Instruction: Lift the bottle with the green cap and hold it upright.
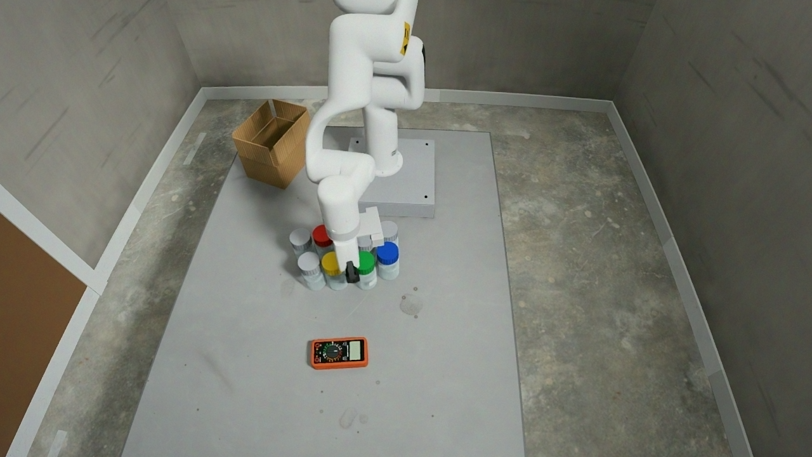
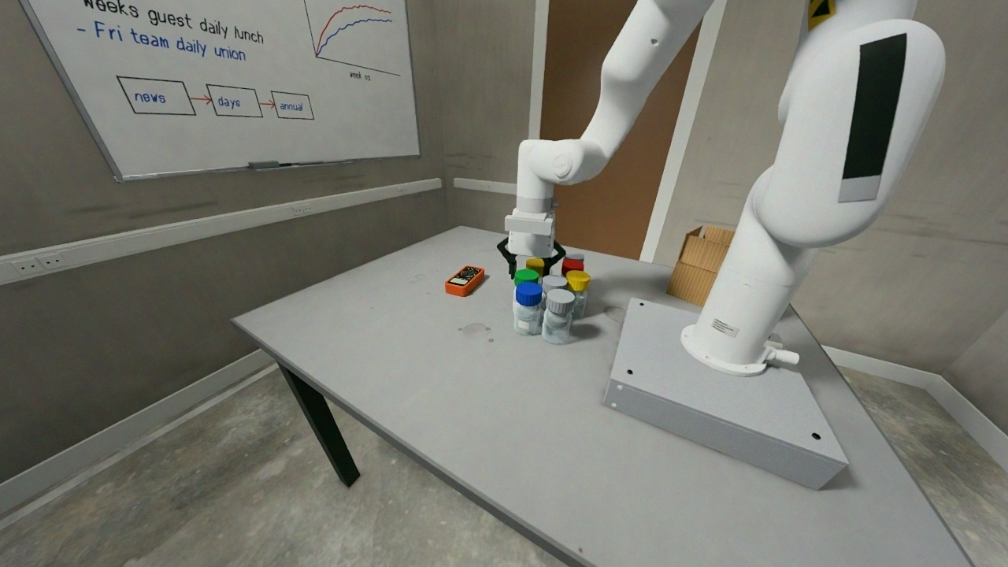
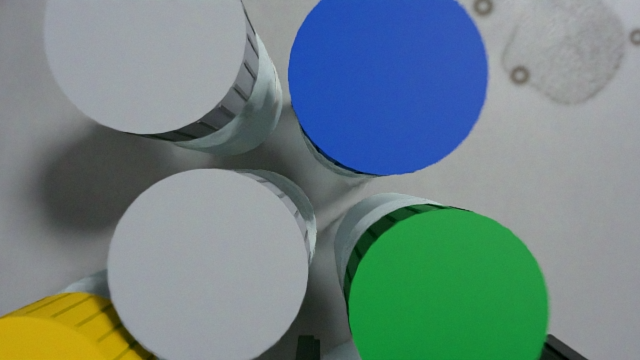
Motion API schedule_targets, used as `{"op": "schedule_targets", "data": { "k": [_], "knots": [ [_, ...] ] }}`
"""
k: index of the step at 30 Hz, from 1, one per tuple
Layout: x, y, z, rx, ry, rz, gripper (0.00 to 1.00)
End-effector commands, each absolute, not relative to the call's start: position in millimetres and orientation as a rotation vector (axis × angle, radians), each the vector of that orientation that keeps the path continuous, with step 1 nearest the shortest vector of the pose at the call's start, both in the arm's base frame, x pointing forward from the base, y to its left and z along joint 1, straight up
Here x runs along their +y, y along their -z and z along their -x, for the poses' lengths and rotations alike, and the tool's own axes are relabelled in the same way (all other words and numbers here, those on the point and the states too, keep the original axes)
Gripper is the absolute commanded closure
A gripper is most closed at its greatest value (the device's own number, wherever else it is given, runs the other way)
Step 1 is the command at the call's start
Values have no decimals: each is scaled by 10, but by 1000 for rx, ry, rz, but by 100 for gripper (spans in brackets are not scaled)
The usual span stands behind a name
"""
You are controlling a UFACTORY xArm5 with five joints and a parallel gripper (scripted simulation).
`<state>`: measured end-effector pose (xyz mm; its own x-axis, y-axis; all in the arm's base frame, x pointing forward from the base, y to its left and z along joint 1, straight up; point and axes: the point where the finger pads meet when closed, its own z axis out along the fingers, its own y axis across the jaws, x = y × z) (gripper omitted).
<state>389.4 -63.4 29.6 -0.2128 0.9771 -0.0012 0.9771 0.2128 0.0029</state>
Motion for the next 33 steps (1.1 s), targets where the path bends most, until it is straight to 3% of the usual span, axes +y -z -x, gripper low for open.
{"op": "schedule_targets", "data": {
  "k": [1, 33],
  "knots": [
    [-638, -157, -3919, 2439, 0, -1965, 21],
    [-638, -4, -3919, 2439, 2, -1965, 21]
  ]
}}
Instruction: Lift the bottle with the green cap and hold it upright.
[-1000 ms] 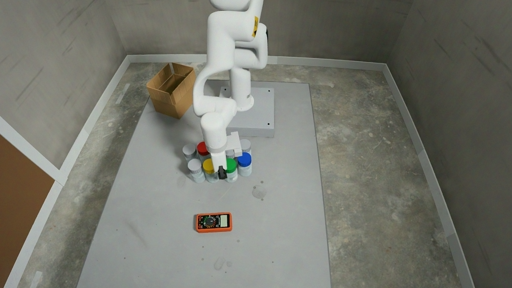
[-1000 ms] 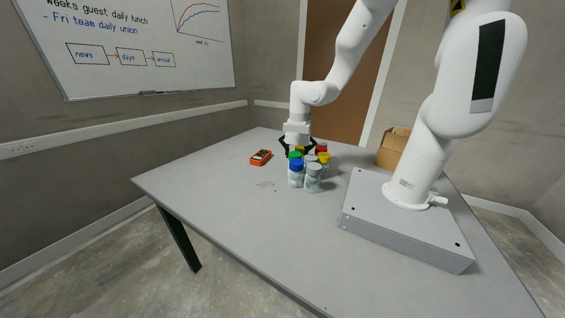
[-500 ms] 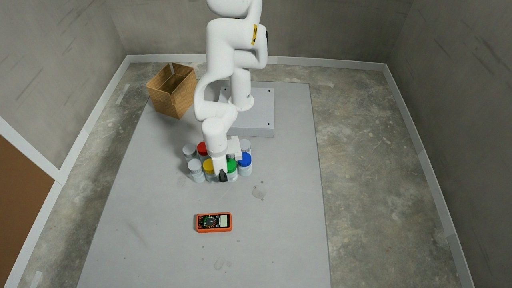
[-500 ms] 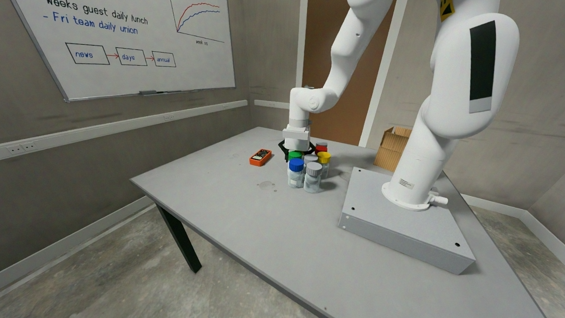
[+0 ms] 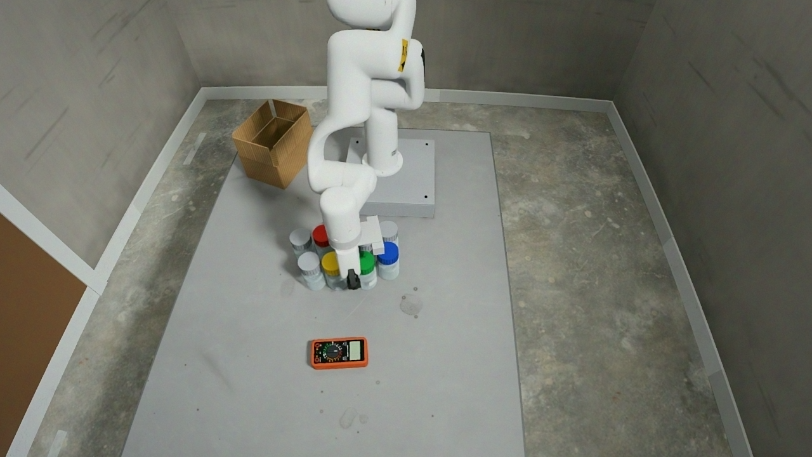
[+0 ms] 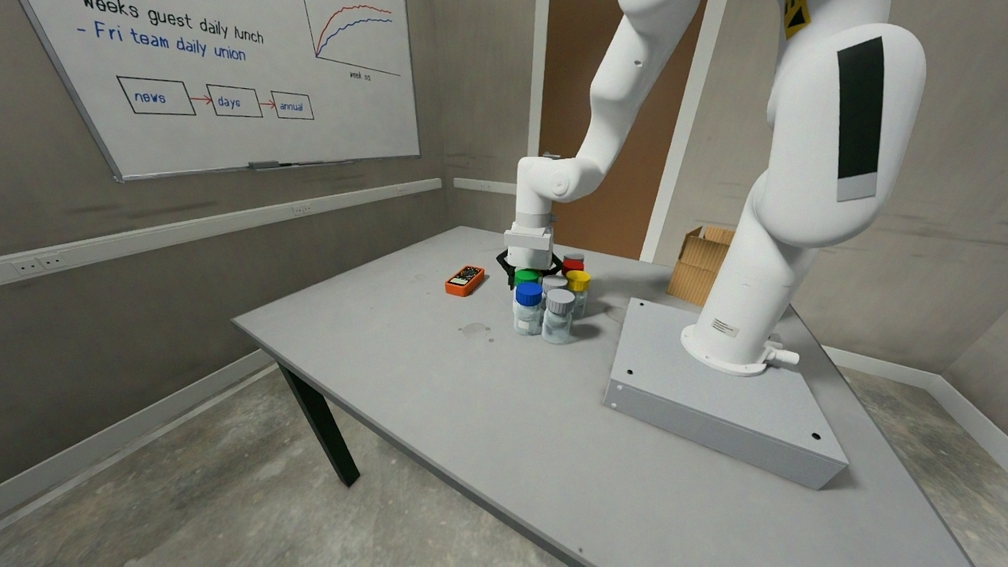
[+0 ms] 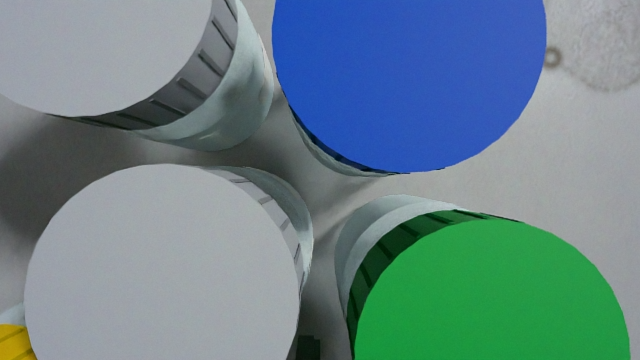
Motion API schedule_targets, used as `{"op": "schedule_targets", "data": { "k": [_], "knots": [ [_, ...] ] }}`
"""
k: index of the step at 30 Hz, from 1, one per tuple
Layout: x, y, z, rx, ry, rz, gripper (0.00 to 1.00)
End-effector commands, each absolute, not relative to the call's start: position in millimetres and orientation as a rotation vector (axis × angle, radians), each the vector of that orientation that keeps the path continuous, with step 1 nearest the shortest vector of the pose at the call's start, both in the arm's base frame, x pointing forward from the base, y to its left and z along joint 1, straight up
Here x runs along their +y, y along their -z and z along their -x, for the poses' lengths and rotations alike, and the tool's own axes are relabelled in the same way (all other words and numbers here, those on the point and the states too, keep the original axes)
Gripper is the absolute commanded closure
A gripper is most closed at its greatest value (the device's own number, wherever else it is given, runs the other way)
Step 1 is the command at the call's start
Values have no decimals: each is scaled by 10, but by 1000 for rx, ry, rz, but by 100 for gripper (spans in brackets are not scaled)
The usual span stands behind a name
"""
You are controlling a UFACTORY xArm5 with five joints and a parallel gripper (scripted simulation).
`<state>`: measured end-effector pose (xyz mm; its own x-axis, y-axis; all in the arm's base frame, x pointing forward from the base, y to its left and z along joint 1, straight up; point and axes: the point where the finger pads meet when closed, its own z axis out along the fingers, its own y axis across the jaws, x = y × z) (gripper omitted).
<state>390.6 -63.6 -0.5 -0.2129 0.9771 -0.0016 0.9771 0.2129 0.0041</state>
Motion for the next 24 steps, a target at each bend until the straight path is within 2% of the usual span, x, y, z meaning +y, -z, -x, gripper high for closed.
{"op": "schedule_targets", "data": {
  "k": [1, 24],
  "knots": [
    [-637, -7, -3918, 2441, -6, -1967, 21],
    [-486, -5, -3886, 2440, -2, -1966, 21]
  ]
}}
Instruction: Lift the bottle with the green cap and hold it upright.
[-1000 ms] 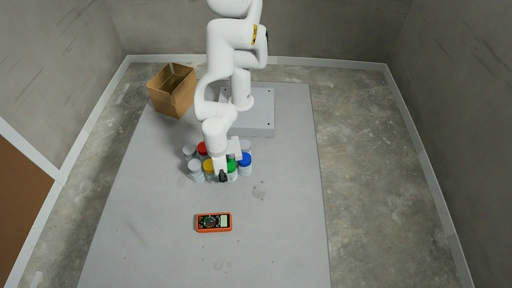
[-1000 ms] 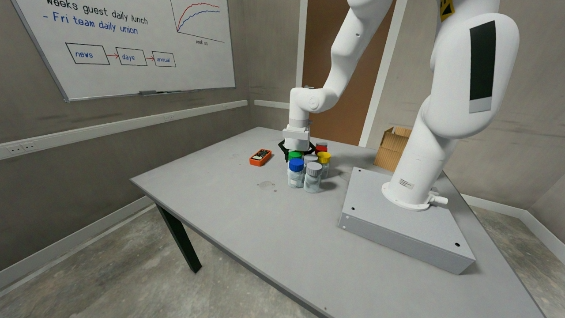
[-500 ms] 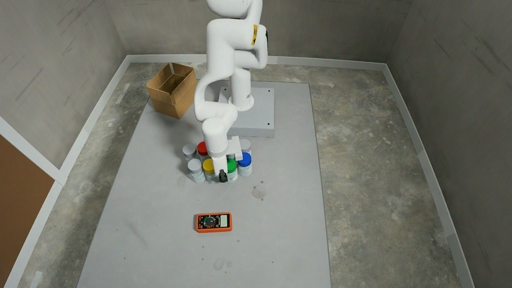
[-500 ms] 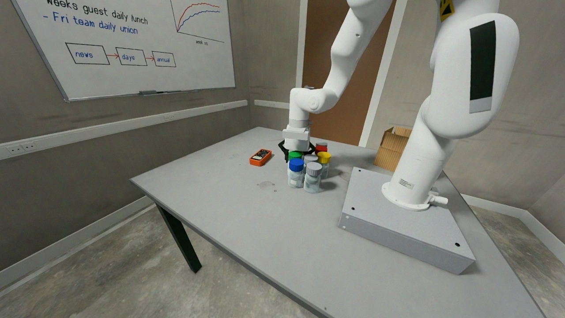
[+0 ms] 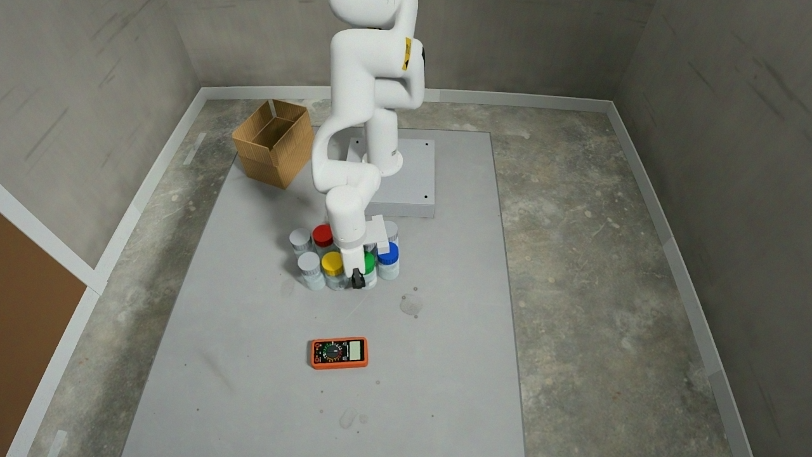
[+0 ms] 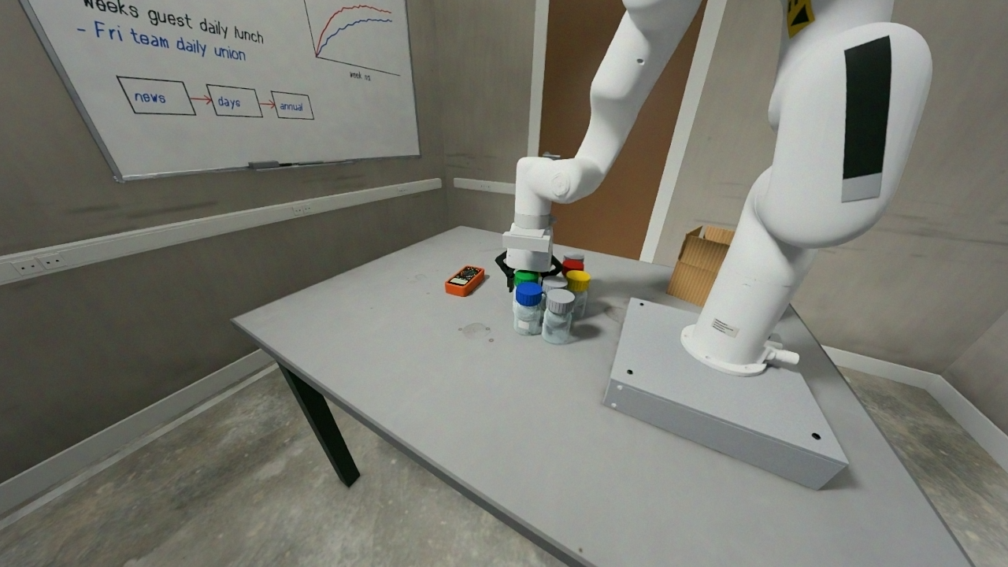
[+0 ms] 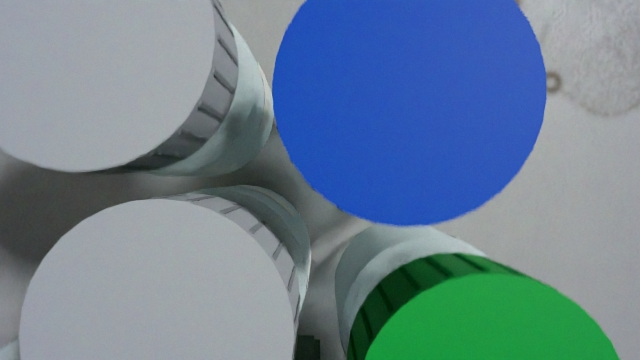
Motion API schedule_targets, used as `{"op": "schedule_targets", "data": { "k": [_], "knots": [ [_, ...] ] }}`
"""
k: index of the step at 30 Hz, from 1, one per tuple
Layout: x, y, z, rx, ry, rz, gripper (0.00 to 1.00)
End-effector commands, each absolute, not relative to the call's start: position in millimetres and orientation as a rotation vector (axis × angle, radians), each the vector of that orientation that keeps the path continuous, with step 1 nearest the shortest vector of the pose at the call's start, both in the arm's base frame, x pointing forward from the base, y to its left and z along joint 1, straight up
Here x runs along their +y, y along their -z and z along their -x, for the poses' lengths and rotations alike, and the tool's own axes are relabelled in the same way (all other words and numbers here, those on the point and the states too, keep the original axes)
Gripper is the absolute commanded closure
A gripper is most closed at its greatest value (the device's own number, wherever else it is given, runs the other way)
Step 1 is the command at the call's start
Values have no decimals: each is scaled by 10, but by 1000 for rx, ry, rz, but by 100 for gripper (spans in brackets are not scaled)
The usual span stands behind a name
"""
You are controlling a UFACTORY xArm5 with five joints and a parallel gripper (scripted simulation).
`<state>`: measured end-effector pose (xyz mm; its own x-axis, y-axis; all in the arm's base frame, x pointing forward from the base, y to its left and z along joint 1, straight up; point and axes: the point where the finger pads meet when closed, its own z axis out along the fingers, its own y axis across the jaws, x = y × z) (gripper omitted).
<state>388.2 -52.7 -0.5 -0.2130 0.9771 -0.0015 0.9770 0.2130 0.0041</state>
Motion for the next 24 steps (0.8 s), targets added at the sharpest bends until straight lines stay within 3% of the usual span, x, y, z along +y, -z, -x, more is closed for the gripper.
{"op": "schedule_targets", "data": {
  "k": [1, 24],
  "knots": [
    [-477, -5, -3884, 2440, -2, -1966, 21],
    [-326, -2, -3851, 2439, 2, -1965, 21]
  ]
}}
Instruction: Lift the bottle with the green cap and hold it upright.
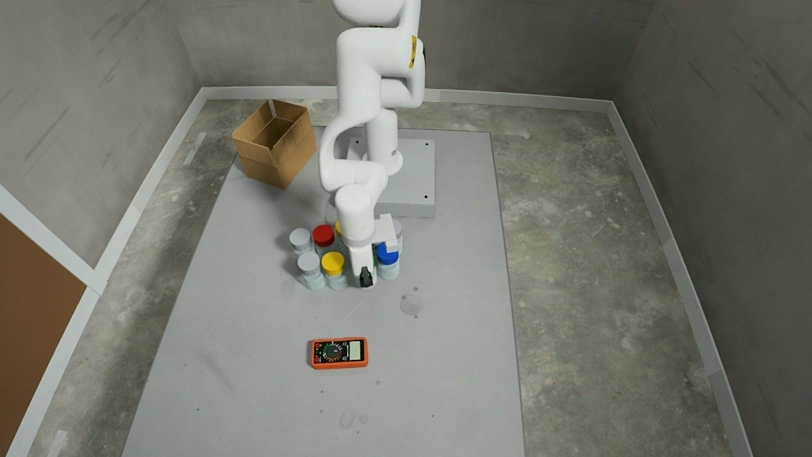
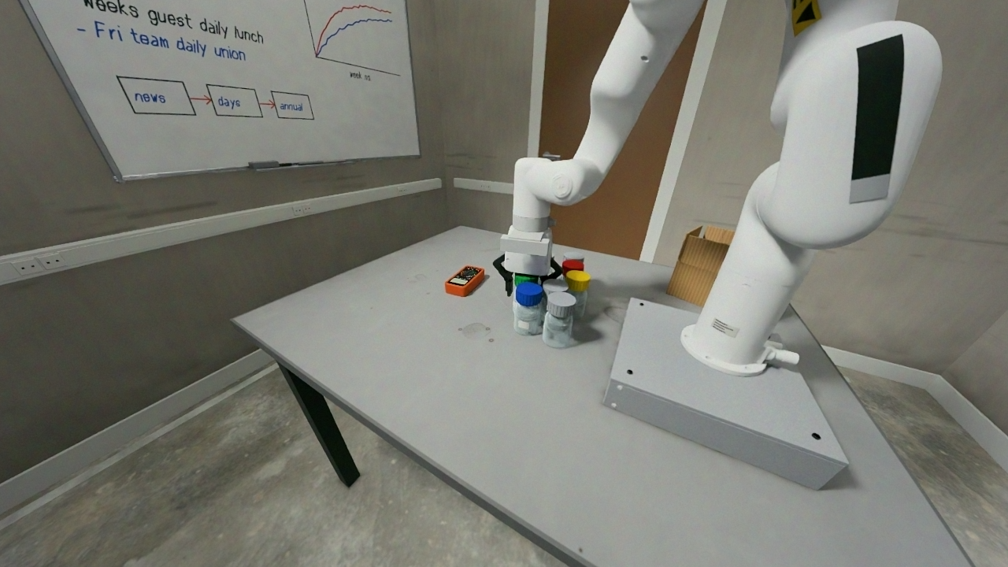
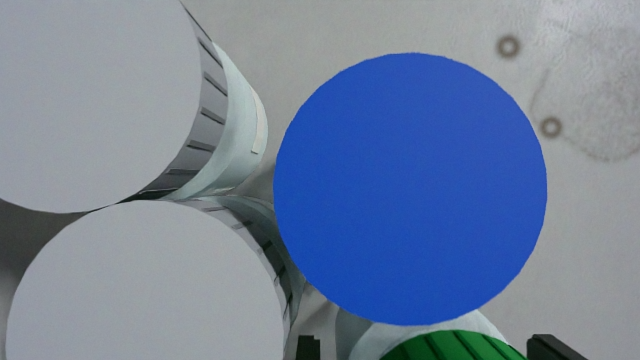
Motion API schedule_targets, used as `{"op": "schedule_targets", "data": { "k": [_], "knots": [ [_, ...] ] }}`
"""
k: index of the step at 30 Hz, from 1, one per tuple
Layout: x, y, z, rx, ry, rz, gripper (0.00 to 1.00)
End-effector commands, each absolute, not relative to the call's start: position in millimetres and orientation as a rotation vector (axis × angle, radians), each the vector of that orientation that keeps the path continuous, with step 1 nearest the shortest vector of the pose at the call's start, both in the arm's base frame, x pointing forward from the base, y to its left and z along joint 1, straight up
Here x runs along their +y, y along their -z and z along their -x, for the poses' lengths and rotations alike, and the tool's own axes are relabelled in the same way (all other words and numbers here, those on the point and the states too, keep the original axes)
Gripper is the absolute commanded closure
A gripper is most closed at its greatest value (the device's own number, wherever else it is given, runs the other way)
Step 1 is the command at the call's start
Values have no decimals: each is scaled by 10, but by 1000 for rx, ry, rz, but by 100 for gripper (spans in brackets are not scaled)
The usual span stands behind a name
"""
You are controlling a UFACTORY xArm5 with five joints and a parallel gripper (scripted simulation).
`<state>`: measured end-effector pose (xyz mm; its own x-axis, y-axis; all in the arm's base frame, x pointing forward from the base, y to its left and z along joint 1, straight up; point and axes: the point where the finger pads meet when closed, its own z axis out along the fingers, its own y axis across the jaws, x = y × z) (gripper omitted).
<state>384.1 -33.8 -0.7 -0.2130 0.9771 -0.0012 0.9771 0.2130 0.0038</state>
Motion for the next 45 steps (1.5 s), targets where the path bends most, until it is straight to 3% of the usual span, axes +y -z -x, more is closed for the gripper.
{"op": "schedule_targets", "data": {
  "k": [1, 13, 37, 38, 45],
  "knots": [
    [-325, -2, -3851, 2439, 2, -1965, 21],
    [-326, -252, -3849, 2439, 1, -1965, 21],
    [-323, -341, -3846, 2438, 7, -1964, 21],
    [-324, -331, -3849, 2442, -6, -1967, 100],
    [-324, -331, -3849, 2442, -6, -1967, 100]
  ]
}}
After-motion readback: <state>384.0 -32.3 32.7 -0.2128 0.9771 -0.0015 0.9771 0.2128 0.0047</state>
